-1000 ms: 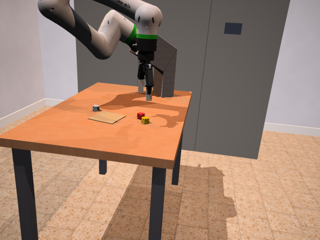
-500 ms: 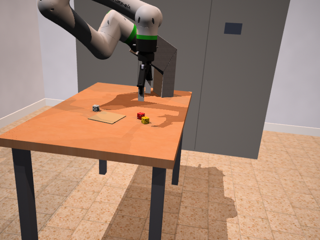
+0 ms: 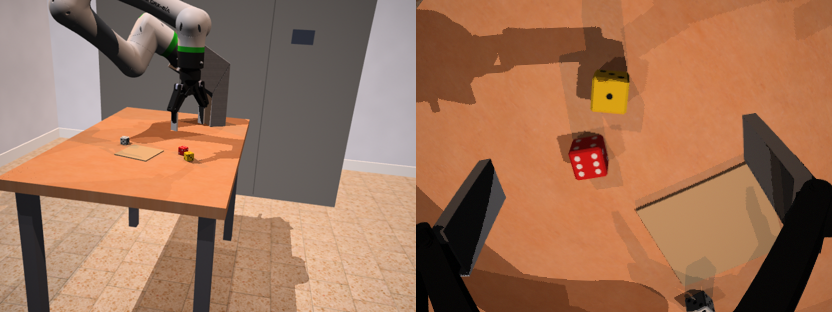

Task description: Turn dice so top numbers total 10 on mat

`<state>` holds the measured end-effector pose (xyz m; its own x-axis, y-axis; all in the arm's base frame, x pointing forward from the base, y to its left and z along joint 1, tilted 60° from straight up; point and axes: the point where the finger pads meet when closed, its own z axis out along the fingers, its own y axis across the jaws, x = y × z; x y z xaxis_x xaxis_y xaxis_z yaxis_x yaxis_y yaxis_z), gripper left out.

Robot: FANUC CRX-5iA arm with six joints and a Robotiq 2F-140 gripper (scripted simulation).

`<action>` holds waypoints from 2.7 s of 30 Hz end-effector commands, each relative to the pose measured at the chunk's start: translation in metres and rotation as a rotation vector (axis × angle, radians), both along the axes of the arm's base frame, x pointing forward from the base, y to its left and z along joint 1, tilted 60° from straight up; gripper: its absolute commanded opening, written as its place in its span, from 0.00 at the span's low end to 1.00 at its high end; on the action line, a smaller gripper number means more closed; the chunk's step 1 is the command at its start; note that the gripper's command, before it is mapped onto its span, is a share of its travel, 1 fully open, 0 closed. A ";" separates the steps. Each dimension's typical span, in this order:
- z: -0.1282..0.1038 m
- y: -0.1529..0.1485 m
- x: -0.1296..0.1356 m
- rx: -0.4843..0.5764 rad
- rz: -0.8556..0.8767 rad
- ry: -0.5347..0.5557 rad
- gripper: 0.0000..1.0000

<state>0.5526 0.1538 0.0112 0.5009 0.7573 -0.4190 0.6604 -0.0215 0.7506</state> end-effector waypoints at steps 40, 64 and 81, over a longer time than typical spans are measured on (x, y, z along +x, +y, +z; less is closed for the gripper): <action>-0.007 -0.005 0.003 0.803 -0.718 -0.939 1.00; -0.011 -0.008 0.005 1.286 -1.153 -1.493 1.00; -0.014 -0.011 0.006 1.605 -1.441 -1.857 1.00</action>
<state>0.5585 0.1432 -0.0021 -0.1831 -0.6973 0.6930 -0.8081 -0.2946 -0.5100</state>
